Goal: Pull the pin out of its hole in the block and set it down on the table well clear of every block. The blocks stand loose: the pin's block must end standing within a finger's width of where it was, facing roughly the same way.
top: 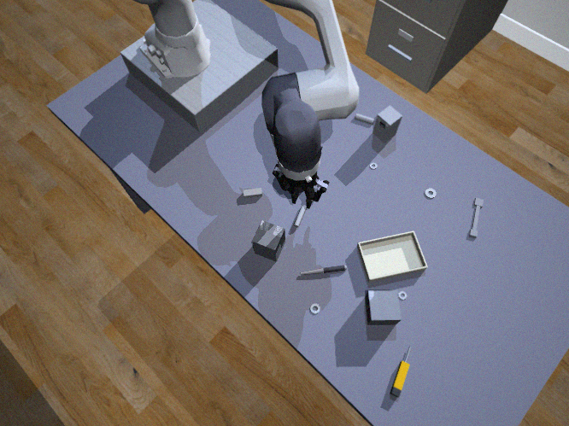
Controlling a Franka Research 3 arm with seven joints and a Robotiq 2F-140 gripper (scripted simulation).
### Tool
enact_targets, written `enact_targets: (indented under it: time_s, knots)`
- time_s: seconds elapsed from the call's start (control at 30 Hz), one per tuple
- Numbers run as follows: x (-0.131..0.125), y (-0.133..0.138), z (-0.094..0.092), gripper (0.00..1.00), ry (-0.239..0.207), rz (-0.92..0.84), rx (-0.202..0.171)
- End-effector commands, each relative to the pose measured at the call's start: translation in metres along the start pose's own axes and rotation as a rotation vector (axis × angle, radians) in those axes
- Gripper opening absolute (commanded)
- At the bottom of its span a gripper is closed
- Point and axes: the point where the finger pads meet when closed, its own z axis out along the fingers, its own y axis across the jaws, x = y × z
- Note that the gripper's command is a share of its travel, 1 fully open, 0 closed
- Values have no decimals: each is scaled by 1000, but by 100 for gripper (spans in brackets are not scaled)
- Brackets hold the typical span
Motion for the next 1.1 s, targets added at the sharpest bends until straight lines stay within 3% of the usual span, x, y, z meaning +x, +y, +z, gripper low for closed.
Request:
enact_targets:
  time_s: [0.0, 0.8, 1.07]
  knots:
    - [4, -3, -1, 29, 7, 16, 11]
    - [3, -3, -9, 29, 3, 16, 12]
    - [6, -2, -30, 29, 4, 14, 10]
